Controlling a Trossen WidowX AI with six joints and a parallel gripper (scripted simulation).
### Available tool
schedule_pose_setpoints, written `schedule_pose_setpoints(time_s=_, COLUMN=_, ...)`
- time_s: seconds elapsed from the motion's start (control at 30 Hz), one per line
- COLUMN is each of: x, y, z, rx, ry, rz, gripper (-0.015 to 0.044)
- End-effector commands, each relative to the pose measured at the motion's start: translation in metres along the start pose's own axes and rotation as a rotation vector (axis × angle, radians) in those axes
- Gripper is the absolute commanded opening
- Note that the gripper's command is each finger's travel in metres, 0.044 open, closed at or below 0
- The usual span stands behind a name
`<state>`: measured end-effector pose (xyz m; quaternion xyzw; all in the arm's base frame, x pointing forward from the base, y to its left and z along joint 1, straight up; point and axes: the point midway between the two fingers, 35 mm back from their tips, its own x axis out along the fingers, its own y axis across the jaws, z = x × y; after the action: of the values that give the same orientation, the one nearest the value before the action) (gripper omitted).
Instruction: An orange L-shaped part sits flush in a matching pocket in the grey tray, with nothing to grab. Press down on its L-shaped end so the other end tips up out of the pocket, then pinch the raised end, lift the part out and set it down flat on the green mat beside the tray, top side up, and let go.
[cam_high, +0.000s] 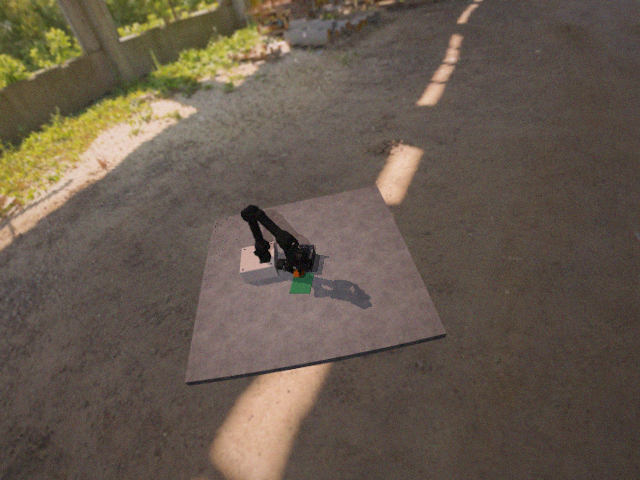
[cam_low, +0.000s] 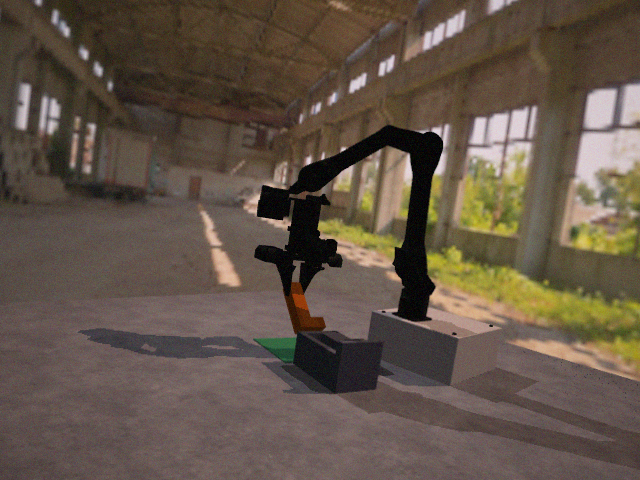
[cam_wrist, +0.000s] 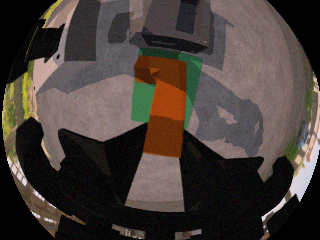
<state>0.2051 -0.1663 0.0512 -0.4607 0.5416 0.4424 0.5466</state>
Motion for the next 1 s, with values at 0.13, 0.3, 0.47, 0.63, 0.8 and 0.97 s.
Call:
schedule_pose_setpoints(time_s=0.13, x=0.015, y=0.002, z=0.001, rx=-0.005, ry=-0.004, rz=0.010, gripper=0.0000)
schedule_pose_setpoints(time_s=0.3, x=0.023, y=0.003, z=0.001, rx=-0.005, ry=-0.004, rz=0.010, gripper=0.0000)
schedule_pose_setpoints(time_s=0.47, x=0.030, y=0.003, z=0.001, rx=-0.005, ry=-0.004, rz=0.010, gripper=0.0000)
schedule_pose_setpoints(time_s=0.63, x=0.038, y=0.003, z=0.001, rx=-0.005, ry=-0.004, rz=0.011, gripper=0.0000)
schedule_pose_setpoints(time_s=0.8, x=0.039, y=0.003, z=0.001, rx=-0.005, ry=-0.004, rz=0.011, gripper=0.0000)
schedule_pose_setpoints(time_s=0.97, x=0.039, y=0.003, z=0.001, rx=-0.005, ry=-0.004, rz=0.011, gripper=0.0000)
